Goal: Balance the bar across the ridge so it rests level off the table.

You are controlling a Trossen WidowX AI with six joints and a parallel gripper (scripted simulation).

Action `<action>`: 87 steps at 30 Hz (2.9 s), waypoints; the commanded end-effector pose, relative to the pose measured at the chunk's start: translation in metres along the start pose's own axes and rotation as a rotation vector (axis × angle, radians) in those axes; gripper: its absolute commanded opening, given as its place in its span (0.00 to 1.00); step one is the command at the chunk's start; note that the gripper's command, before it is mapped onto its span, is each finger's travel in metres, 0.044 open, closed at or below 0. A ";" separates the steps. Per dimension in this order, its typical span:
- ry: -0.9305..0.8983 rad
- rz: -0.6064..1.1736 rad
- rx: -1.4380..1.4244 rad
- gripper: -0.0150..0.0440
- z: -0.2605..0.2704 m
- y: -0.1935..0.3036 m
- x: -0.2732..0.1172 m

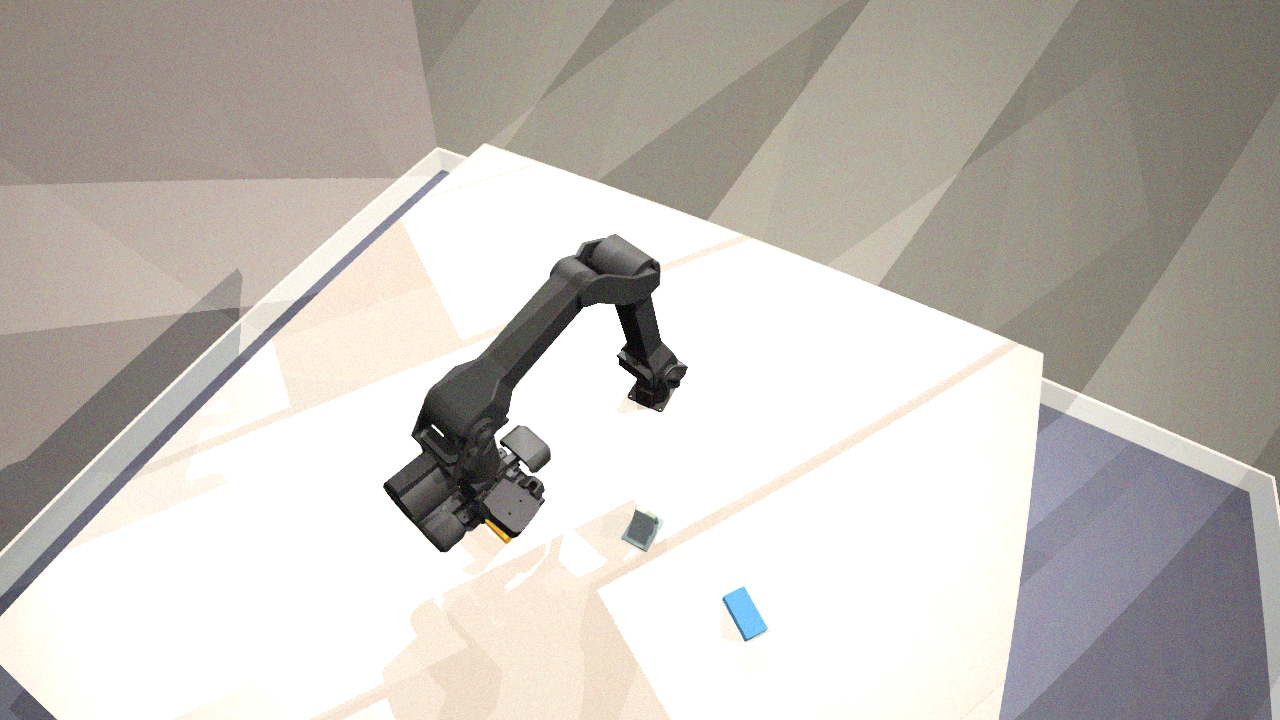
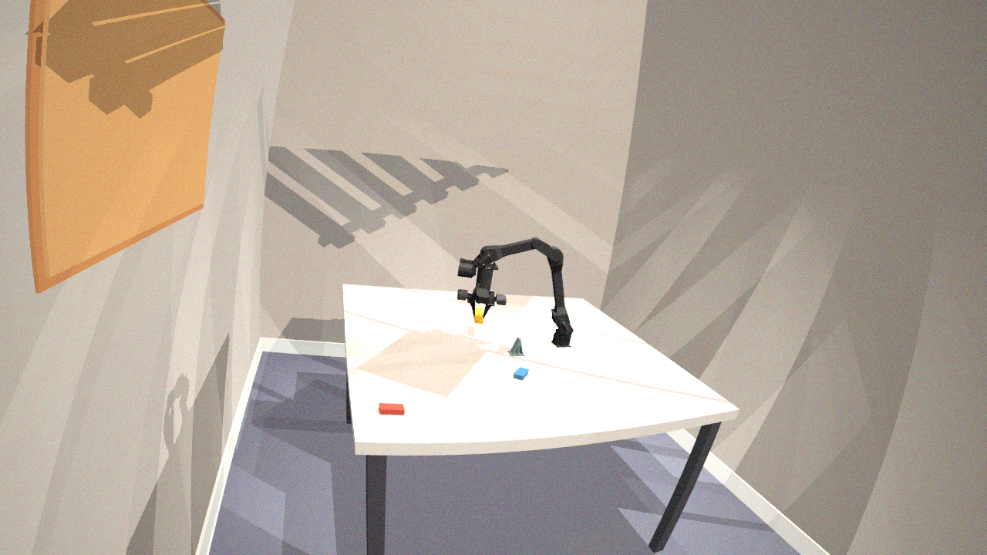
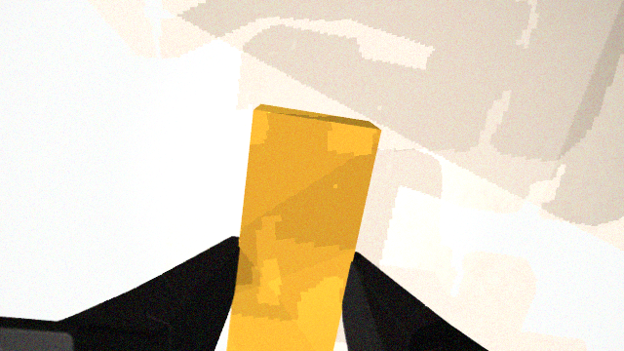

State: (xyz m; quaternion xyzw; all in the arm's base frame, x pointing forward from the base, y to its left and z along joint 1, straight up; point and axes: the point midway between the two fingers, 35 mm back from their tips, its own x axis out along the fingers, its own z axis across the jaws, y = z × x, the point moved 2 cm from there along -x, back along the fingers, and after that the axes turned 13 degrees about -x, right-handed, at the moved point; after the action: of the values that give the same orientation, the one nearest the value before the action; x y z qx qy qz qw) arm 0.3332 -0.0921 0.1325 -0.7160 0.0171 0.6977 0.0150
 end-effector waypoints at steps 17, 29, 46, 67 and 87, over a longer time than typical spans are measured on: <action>0.007 0.005 -0.006 0.25 0.005 -0.001 -0.053; 0.007 0.000 0.214 0.25 0.010 -0.043 -0.054; 0.004 -0.007 0.596 0.25 0.028 -0.107 -0.055; -0.006 -0.012 1.169 0.25 0.070 -0.177 -0.054; -0.008 -0.012 1.325 0.25 0.081 -0.186 -0.033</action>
State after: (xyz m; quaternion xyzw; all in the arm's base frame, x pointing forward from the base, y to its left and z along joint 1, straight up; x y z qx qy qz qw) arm 0.2593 0.0983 0.1672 -0.5537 0.4365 0.5459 0.4527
